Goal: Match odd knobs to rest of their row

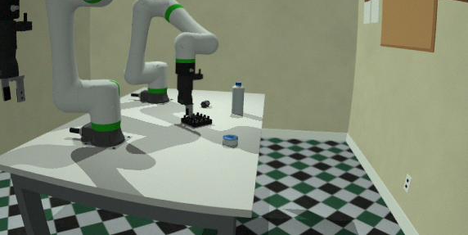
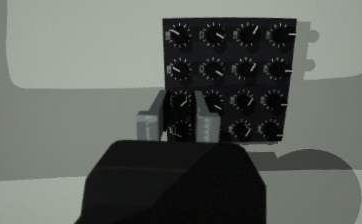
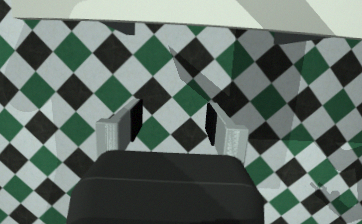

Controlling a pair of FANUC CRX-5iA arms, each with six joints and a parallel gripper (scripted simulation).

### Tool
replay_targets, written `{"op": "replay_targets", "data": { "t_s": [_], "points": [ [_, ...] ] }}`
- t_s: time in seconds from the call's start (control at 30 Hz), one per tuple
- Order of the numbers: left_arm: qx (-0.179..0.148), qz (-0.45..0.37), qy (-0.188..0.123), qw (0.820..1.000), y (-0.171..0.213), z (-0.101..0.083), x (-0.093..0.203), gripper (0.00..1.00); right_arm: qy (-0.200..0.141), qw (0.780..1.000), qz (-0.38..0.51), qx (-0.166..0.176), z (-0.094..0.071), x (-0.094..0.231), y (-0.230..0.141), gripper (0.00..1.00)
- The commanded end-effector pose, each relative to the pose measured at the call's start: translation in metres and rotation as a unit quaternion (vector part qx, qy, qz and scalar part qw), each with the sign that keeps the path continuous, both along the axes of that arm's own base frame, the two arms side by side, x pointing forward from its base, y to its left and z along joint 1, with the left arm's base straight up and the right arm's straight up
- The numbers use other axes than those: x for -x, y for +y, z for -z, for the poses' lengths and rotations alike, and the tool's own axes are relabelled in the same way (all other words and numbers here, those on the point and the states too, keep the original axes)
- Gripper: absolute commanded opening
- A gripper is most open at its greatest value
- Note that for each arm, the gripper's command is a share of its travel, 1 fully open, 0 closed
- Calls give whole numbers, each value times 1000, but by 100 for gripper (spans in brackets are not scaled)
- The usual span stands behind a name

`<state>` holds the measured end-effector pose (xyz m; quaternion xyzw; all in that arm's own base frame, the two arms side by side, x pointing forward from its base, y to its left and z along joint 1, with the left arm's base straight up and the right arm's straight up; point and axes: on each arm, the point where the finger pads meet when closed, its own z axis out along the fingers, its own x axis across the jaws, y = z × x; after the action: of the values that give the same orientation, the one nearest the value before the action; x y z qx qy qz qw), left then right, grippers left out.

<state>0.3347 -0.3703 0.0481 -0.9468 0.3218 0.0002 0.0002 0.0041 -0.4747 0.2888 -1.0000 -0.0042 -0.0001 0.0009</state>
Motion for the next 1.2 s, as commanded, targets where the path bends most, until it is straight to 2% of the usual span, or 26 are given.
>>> {"op": "replay_targets", "data": {
  "t_s": [0.0, 0.43, 0.47, 1.17],
  "points": [
    [1, 0, -1, 1000, -1, 0, 0, 46, 0, 1000, 0, 1, -1, 0, 0, 100],
    [1, 0, -1, 1000, -1, 0, 0, 46, 0, 1000, 0, 1, -1, 0, 0, 100],
    [1, 0, -1, 1000, -1, 0, 0, 30, 0, 1000, 0, 1, -1, 0, 0, 100],
    [1, -3, -1, 1000, -1, 0, 0, 30, 0, 1000, 0, 1, -1, 0, 0, 100]
  ]
}}
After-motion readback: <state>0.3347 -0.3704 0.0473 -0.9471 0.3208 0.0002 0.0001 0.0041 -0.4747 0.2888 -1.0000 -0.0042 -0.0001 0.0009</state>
